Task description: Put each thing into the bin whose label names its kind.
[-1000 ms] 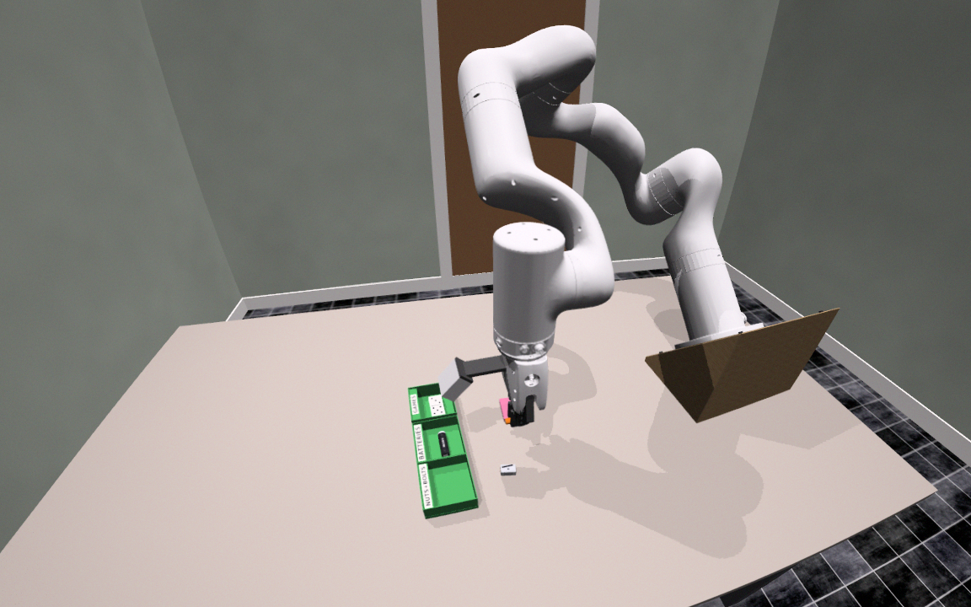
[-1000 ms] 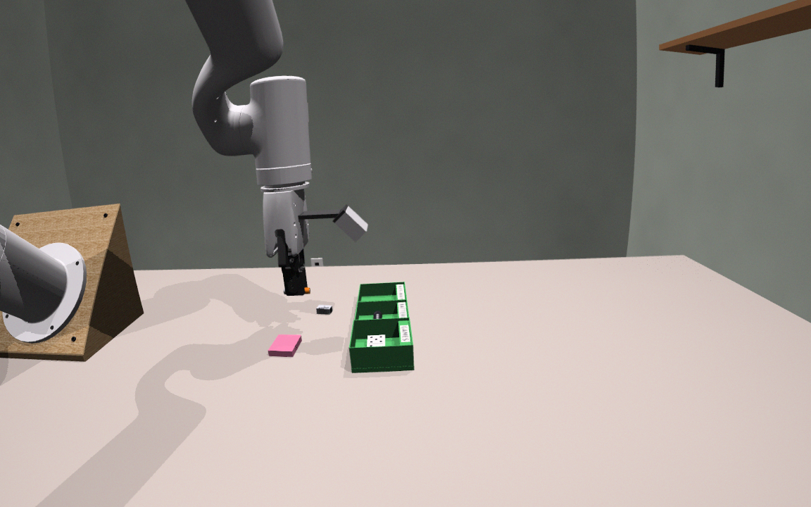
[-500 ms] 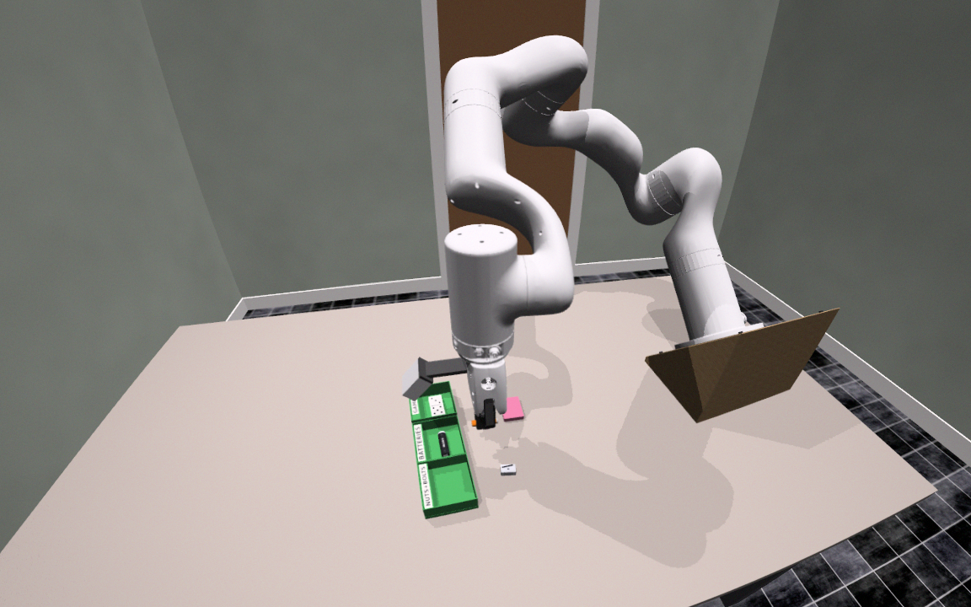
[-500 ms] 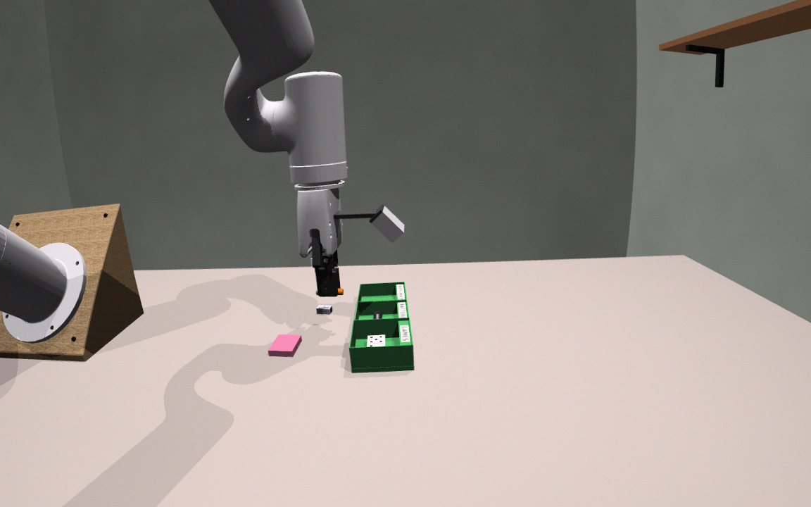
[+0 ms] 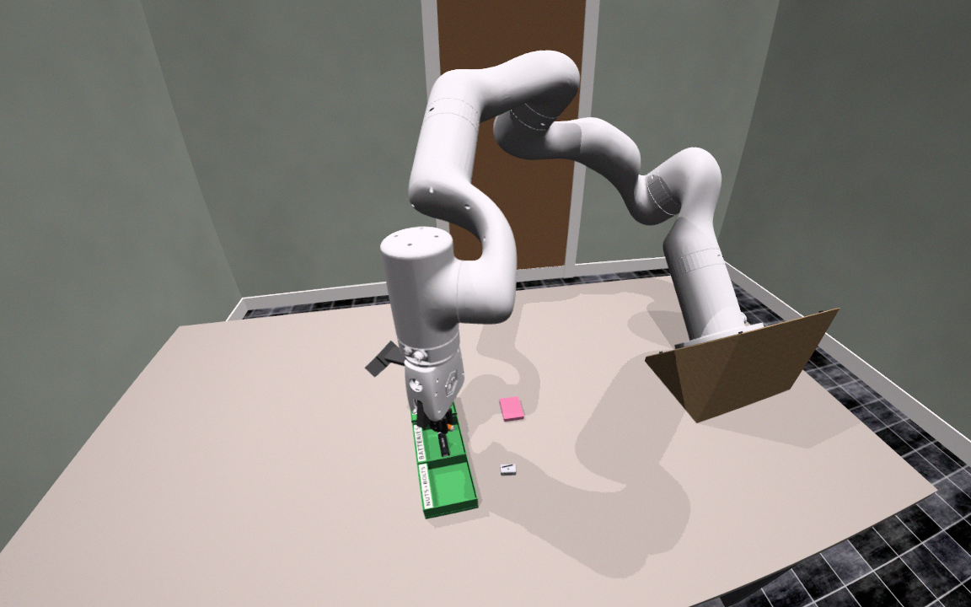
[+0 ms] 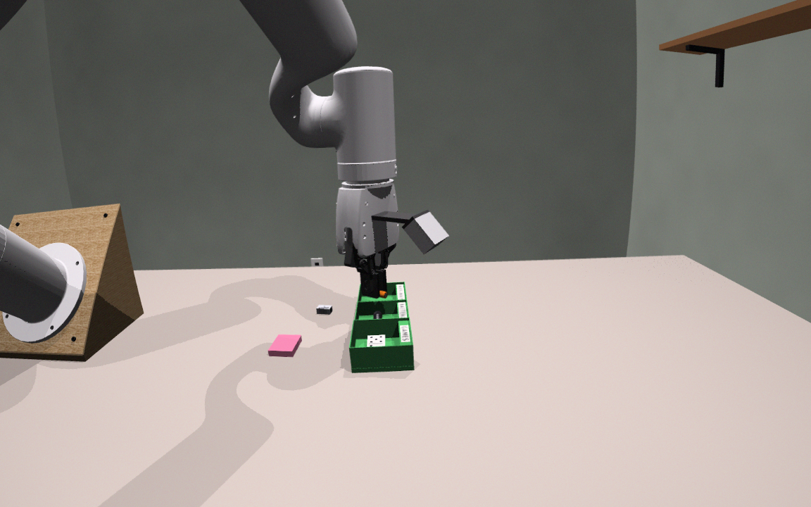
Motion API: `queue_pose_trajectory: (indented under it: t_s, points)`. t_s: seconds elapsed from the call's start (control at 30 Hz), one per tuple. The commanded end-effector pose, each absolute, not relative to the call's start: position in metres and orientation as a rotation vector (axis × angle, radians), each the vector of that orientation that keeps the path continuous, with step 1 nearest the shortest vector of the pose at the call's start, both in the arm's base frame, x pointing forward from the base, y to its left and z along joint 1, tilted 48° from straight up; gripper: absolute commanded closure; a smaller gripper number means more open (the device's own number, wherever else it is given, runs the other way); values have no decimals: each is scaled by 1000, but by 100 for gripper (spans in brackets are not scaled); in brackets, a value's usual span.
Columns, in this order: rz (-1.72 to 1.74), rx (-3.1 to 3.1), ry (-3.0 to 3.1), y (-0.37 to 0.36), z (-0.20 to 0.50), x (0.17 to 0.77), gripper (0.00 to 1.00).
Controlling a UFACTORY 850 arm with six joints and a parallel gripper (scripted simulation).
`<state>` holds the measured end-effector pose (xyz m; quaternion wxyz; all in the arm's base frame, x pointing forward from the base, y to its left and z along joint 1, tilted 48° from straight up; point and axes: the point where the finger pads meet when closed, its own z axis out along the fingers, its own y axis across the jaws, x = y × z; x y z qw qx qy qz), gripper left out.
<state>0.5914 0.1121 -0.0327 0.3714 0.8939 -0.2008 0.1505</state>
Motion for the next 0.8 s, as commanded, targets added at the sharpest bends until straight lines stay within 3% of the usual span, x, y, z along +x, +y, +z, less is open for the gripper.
queue_pose_trajectory:
  t_s: [0.0, 0.77]
  points:
    - [468, 2256, -695, 113, -33, 594, 100]
    - [798, 1937, -1523, 113, -32, 594, 100]
